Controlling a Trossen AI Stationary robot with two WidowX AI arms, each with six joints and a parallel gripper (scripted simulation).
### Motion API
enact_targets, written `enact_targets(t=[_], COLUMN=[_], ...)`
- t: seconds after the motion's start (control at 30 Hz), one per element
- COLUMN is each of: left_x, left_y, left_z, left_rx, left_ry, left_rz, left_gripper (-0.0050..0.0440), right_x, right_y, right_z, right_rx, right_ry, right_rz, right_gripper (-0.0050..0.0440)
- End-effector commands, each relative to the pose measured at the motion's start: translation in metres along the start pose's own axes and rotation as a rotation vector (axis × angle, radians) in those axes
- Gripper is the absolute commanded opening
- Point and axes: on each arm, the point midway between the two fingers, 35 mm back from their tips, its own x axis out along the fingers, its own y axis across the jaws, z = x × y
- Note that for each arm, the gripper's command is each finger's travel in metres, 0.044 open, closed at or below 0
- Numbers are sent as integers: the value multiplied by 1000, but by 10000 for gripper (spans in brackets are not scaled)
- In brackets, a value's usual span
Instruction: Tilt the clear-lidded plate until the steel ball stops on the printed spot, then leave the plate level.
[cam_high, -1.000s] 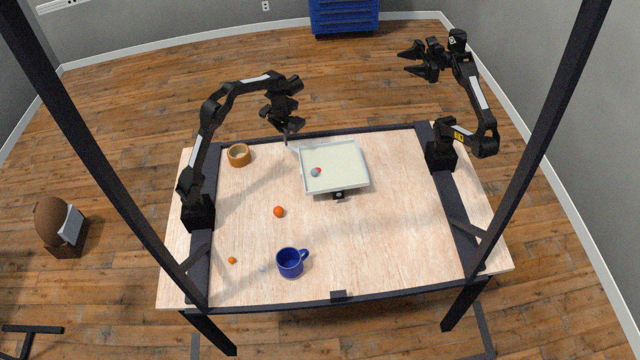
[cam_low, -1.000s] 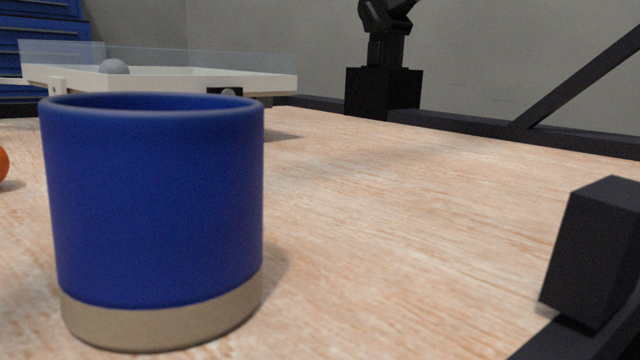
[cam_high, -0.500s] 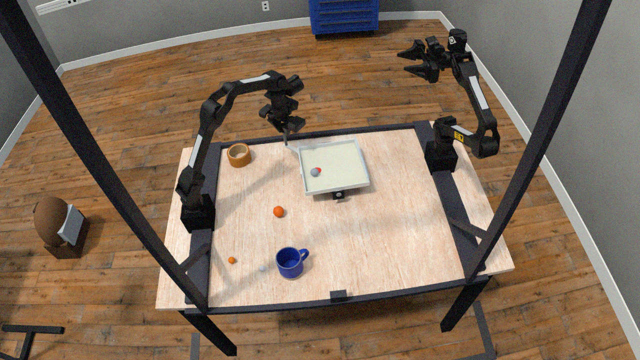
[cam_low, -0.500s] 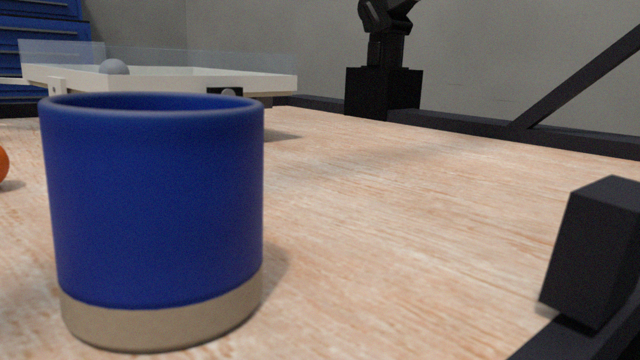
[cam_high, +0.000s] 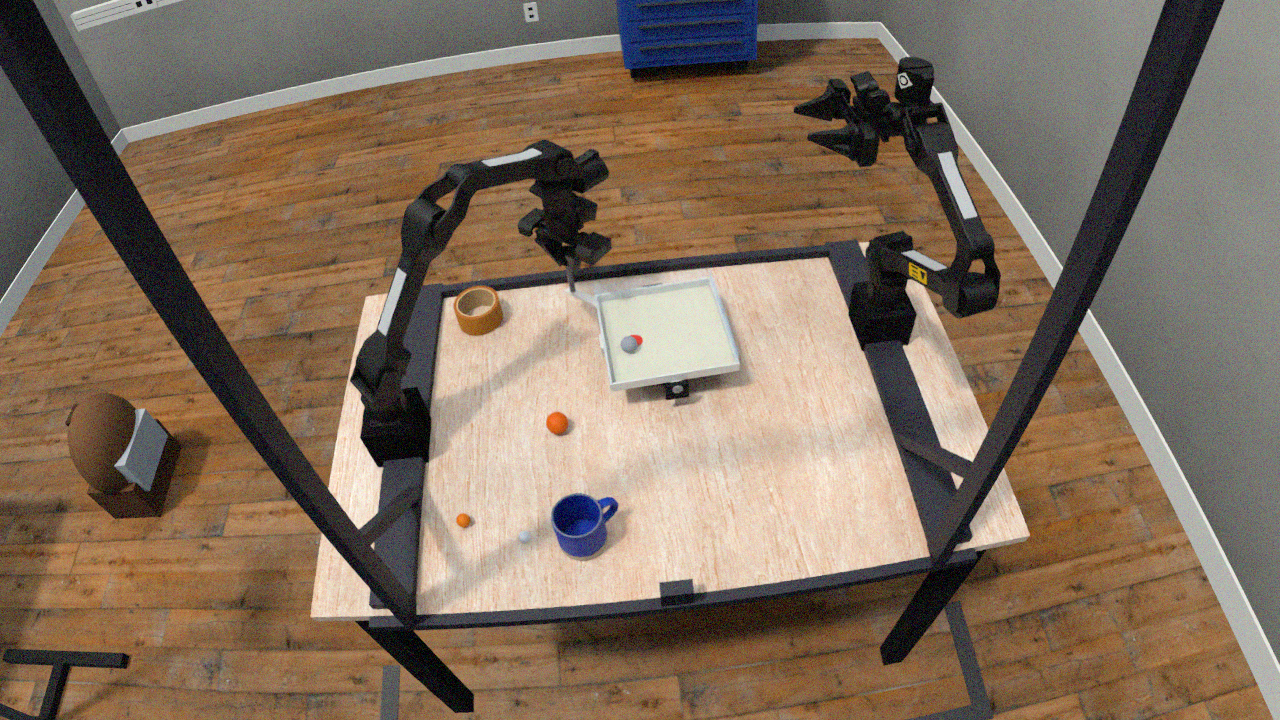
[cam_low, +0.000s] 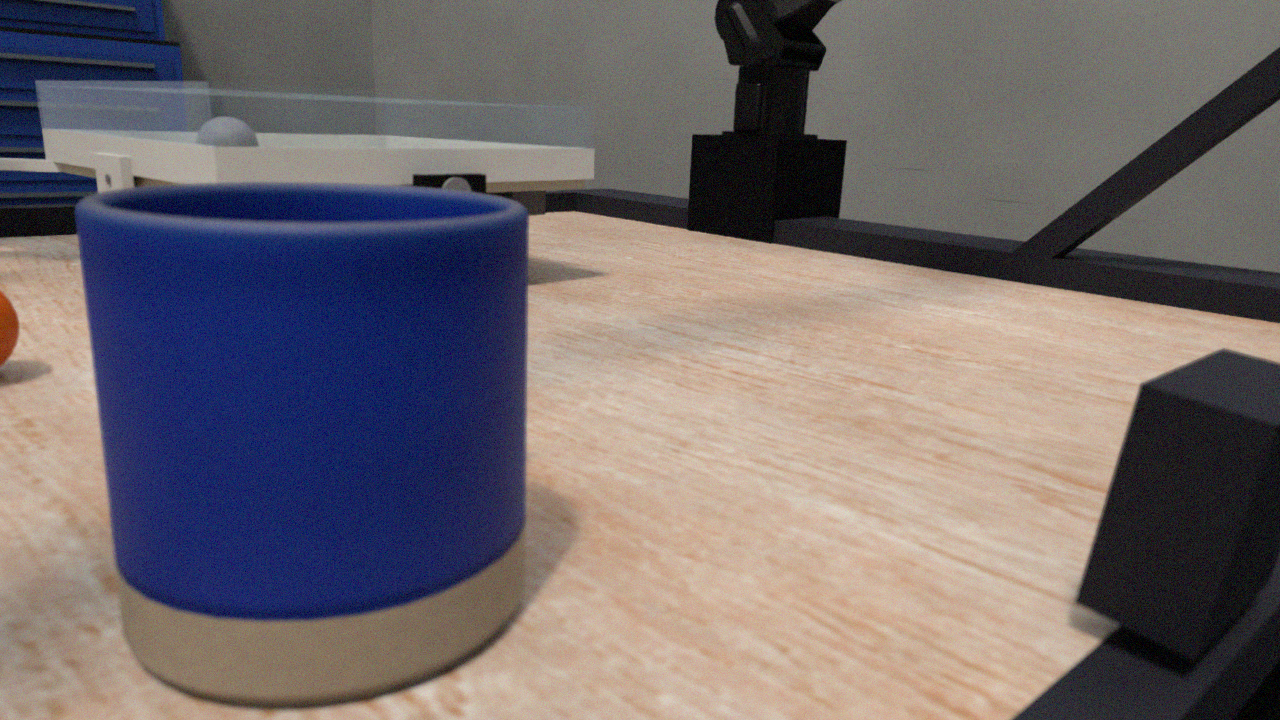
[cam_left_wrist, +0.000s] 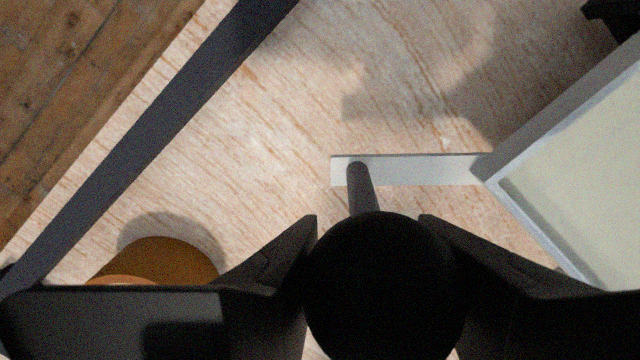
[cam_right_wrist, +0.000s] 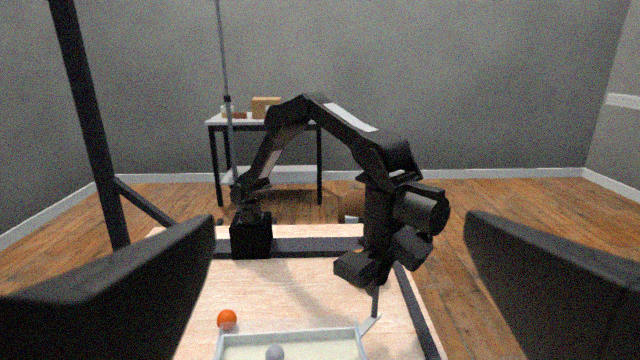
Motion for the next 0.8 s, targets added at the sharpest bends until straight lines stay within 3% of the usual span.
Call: enact_targets(t=[0.0,0.07,0.33,0.77], left_x=[-14,-25,-27,-19], left_y=[1,0,-1,1], left_z=[10,9,8,8], left_rx=[-4,-2,-3,-5], left_ry=[-52,-77,-74,-58], left_rz=[4,0,0,1], left_gripper=[-50,-50,-50,-50], right_x=[0,0,0,0], right_y=[-2,-2,-2,-2], right_z=[1,1,1,1], right_rx=[-3,-3,-3,-3], right_ry=[0,0,0,0], right_rz=[-2,-2,-2,-2], right_gripper=[400,400,400,400])
